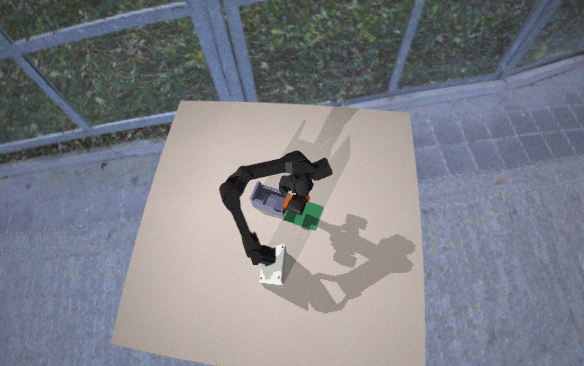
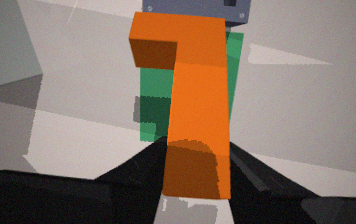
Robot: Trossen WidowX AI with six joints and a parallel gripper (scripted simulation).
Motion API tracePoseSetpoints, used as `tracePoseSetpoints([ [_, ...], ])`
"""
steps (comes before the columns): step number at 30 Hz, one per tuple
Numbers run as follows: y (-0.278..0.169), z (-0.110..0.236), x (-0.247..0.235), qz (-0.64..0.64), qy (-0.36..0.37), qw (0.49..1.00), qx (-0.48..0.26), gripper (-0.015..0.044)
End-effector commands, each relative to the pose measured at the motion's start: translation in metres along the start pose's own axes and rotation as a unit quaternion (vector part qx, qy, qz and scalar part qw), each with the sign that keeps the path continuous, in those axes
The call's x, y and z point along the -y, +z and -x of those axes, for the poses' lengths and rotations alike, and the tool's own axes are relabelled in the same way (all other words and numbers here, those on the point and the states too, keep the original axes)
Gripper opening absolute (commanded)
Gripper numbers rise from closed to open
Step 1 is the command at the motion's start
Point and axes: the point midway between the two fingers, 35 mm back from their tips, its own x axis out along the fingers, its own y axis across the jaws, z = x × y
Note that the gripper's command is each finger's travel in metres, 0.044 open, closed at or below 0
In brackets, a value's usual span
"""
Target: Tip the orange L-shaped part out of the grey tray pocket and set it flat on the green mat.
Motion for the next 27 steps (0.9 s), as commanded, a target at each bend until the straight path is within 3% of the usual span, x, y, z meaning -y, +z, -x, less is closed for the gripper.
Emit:
tracePoseSetpoints([
  [1,-0.020,0.002,-0.002,0.003,-0.002,1.000,-0.004,0.0000],
  [27,-0.029,-0.028,-0.002,0.003,-0.002,1.000,-0.004,0.0000],
])
